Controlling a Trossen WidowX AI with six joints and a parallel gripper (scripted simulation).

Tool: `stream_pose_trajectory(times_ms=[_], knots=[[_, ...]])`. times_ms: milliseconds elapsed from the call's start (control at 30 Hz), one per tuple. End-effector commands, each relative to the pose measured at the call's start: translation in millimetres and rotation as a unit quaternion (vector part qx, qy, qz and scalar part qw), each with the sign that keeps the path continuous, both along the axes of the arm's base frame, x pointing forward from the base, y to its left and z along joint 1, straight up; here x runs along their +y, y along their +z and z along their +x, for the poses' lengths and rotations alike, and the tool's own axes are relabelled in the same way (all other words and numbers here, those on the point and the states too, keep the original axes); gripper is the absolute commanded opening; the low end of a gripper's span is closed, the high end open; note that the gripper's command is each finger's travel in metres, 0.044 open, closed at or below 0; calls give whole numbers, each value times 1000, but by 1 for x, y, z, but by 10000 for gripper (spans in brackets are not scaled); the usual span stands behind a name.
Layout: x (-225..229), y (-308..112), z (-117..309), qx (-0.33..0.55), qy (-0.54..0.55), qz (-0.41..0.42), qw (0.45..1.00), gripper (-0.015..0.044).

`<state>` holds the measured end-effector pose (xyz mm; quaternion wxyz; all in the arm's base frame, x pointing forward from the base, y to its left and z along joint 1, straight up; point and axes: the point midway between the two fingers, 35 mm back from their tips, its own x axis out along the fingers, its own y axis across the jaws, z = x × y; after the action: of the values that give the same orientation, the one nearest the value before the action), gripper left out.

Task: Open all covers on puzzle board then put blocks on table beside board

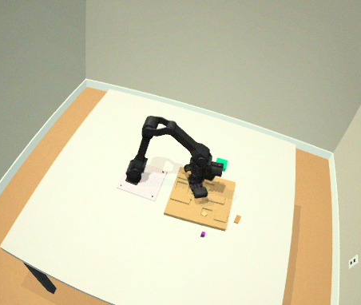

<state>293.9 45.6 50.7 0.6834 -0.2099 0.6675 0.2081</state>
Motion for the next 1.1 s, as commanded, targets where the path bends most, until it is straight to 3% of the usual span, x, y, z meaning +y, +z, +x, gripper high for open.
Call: stream_pose_trajectory(times_ms=[0,1067], knots=[[1,-1,2,0,-2,1,1000,0],[-1,14,-2,0,1,1,1000,0]])
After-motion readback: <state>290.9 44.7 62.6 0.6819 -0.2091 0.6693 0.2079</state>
